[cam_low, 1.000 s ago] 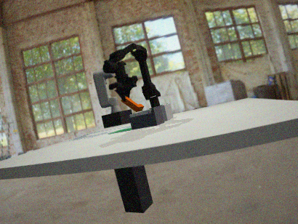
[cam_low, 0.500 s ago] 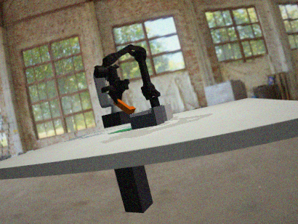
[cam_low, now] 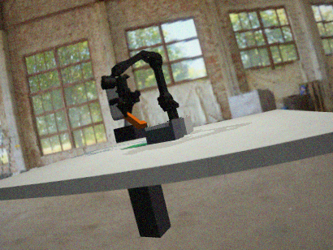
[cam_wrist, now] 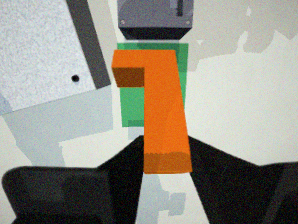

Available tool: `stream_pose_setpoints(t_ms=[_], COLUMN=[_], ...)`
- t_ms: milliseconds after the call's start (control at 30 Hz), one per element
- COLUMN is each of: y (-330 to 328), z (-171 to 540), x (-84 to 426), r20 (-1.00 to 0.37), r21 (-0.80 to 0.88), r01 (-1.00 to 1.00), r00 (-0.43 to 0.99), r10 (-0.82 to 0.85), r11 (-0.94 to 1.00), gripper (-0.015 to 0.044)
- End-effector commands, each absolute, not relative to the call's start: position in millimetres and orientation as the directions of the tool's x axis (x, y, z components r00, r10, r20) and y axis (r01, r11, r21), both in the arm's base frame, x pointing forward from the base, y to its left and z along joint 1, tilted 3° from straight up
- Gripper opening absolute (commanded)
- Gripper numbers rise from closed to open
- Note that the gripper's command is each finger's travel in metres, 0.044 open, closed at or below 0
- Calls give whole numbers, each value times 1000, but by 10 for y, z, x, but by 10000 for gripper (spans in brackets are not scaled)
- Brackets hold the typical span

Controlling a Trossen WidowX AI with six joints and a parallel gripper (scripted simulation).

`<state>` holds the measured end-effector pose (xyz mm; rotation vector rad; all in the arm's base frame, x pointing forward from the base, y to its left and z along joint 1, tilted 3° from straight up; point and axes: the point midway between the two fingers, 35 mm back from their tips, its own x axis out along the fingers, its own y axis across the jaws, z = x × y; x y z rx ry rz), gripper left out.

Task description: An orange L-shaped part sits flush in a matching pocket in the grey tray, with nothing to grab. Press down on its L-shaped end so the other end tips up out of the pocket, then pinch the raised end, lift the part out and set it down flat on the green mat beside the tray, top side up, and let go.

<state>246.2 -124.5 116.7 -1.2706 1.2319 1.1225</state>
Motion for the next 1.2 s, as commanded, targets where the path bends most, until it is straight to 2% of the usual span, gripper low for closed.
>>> stream_pose_setpoints(t_ms=[0,1167], y=[-1245,-1281], z=[1099,561], x=[2459,2484], r20=[-997,-997], r21=[-50,-49], r01=[-999,-999], r00=[49,48], r10=[-67,-67], r11=[13,13], gripper=[0,0])
